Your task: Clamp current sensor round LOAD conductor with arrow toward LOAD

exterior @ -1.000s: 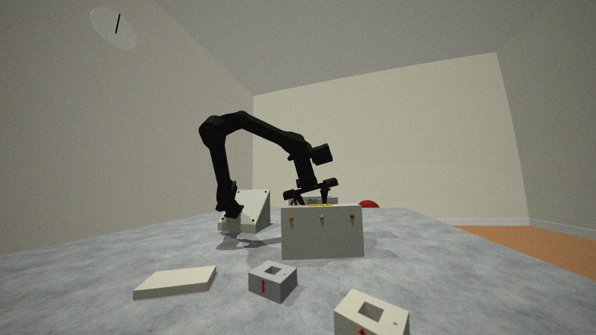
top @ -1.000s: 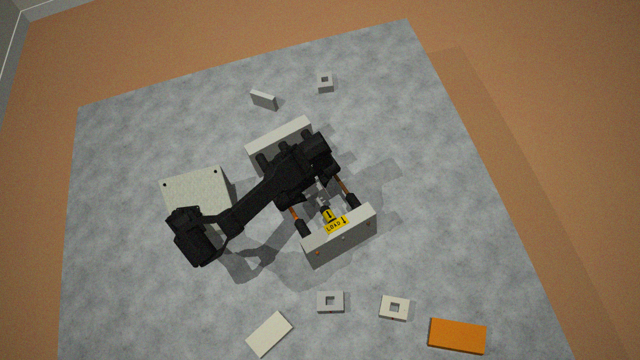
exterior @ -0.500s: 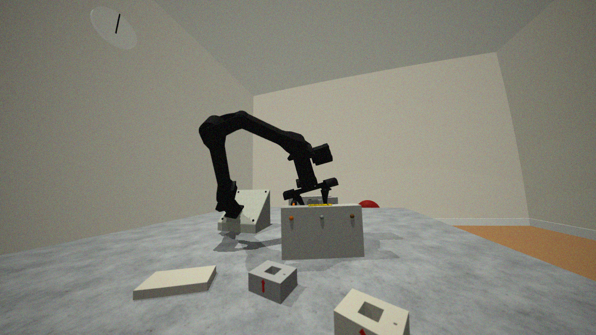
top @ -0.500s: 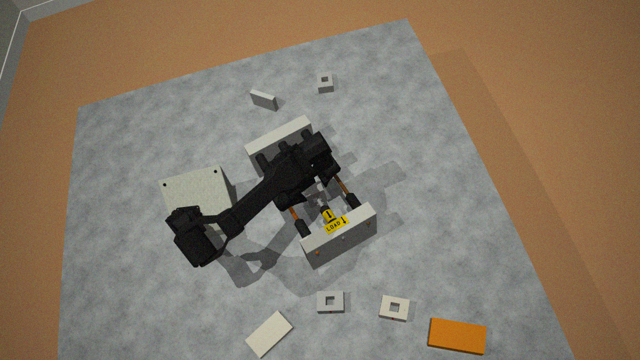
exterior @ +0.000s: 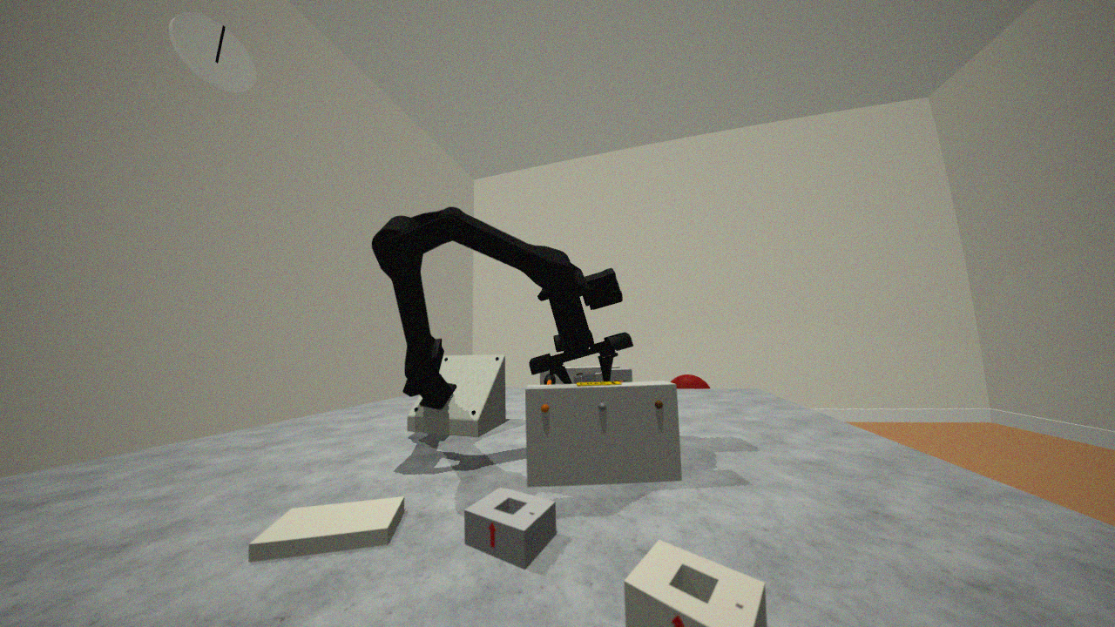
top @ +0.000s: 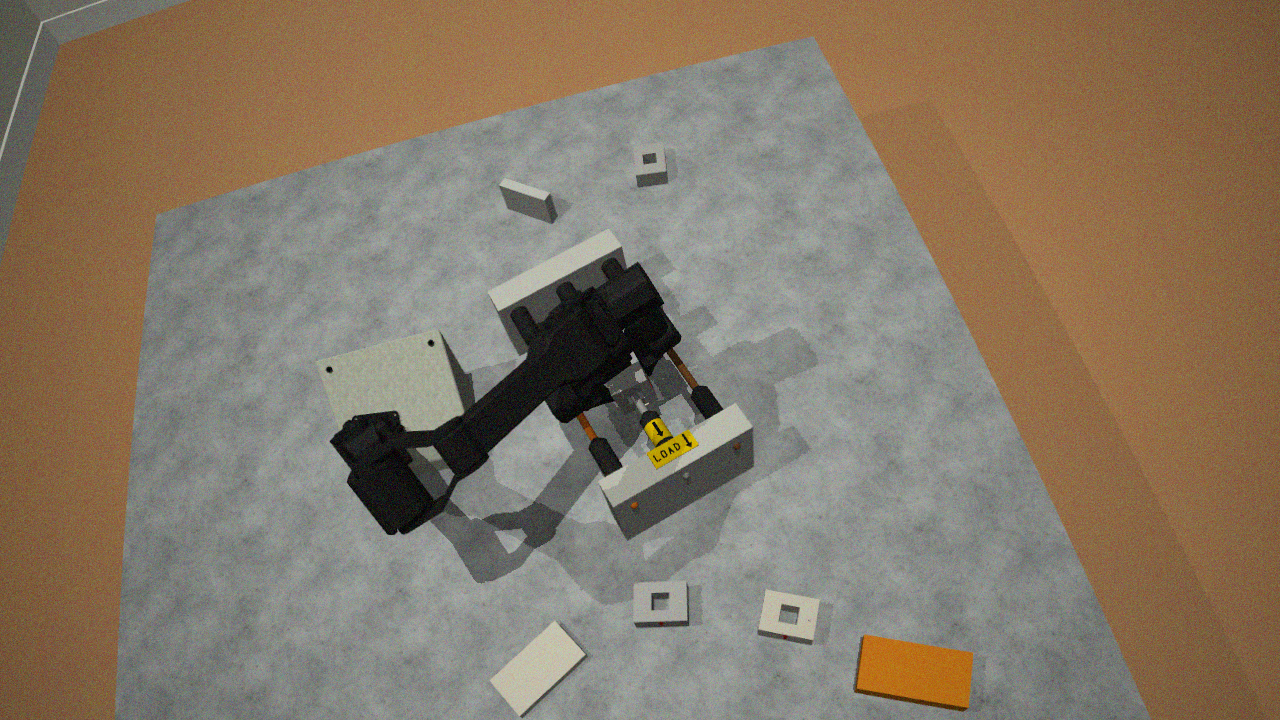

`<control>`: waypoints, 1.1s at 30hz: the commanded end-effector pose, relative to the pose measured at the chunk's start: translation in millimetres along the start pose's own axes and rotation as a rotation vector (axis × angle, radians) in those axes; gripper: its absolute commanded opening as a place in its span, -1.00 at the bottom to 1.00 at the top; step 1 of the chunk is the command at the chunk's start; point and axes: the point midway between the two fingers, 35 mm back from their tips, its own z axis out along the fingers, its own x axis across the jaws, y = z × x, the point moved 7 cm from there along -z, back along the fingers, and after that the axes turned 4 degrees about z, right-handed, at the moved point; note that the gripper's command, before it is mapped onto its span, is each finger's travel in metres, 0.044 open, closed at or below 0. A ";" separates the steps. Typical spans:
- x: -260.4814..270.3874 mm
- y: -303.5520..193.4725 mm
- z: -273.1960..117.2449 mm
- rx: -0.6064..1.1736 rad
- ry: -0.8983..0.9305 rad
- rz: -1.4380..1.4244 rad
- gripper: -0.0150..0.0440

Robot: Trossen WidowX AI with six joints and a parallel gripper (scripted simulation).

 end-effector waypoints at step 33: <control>-8.8 0.6 3.2 0.011 0.143 0.000 -0.49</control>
